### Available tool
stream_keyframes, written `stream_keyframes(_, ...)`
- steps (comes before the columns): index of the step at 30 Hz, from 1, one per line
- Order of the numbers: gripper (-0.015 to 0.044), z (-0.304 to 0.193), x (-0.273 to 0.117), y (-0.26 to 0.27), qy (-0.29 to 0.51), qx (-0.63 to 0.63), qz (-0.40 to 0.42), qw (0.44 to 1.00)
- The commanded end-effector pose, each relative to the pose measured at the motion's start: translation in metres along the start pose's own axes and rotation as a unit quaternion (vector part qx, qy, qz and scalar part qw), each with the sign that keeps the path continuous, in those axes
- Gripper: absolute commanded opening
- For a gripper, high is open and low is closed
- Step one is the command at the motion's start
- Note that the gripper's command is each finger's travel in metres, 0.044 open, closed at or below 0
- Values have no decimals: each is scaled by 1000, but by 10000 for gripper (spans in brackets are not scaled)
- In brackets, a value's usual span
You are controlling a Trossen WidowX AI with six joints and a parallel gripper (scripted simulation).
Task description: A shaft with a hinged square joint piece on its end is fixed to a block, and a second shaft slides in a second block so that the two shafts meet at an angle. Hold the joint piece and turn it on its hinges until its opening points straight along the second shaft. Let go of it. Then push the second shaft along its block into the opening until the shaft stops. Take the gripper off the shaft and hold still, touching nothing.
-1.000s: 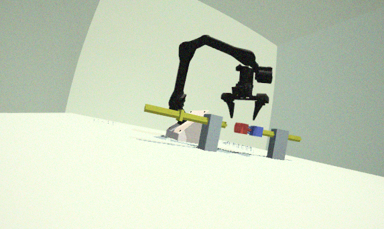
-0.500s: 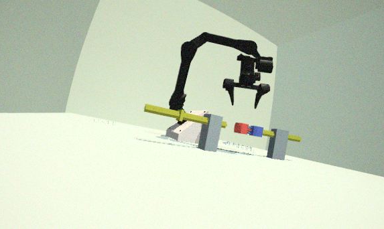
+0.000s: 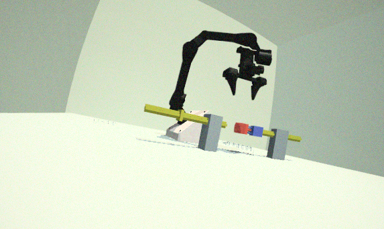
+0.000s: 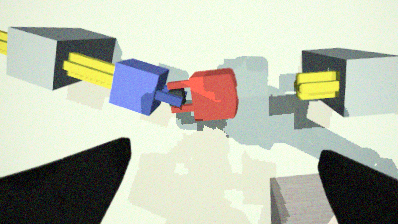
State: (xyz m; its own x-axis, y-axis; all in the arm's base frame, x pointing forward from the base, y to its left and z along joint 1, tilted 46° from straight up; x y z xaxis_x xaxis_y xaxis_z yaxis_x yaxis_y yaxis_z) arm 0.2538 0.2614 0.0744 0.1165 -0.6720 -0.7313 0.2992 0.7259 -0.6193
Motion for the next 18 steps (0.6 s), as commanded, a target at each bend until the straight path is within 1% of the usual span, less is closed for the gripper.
stream_keyframes(1, 440, -1, 0, 1, 3, -11, -3, 1000)
stream_keyframes(5, 440, 1, 1, -2, 3, 8, 2, 1000)
stream_keyframes(11, 440, 11, 7, -16, 30, 102, 25, 994)
stream_keyframes(18, 440, 21, 16, -33, 63, 213, 48, 974)
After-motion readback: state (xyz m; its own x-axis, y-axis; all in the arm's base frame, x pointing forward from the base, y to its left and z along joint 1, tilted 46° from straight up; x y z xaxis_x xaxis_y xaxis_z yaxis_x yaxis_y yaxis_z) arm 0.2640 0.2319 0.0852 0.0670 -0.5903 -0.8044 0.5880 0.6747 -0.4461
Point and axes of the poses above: the point midway between the two fingers, 35 mm back from their tips, its own x axis out along the fingers, its own y axis across the jaws, z = x × y, the point moved 5 cm from there along -x, back along the fingers, and after that the axes turned 11 degrees about x, right-handed, at the moved point
